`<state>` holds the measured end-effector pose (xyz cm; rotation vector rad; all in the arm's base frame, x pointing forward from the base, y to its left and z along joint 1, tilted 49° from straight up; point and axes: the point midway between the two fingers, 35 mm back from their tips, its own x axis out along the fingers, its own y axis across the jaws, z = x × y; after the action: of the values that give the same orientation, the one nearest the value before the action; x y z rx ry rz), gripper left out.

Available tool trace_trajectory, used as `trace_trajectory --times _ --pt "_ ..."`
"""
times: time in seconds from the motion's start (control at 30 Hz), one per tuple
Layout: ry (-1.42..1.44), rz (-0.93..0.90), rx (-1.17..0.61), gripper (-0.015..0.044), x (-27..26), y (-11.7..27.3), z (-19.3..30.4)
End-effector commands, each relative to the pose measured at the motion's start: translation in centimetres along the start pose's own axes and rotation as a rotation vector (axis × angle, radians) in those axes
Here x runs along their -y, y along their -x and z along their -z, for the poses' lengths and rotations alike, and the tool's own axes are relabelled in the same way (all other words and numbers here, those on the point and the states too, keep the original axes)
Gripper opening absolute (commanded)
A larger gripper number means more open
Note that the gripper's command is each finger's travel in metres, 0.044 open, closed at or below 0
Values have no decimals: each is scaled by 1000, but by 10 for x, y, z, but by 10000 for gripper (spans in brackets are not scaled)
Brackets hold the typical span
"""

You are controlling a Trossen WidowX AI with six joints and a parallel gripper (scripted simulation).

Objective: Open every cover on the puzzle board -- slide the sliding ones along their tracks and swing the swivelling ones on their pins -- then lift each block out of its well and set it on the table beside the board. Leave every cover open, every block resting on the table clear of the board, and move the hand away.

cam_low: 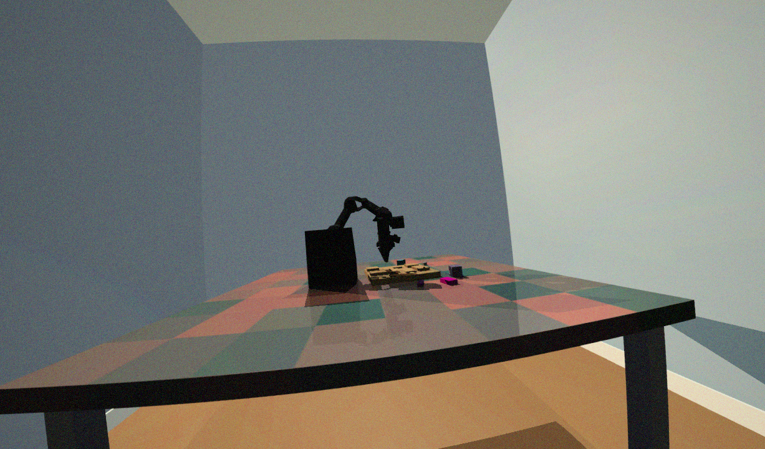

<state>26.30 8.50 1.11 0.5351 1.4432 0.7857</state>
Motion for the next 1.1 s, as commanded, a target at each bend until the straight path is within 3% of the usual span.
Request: trace_trajectory --times 0.0,0.43,1.07 --pt "-59 -5 -1 144 0 -2 1" --pt "106 -7 -1 144 0 -17 0" --pt "110 -7 -1 144 -1 -17 0"
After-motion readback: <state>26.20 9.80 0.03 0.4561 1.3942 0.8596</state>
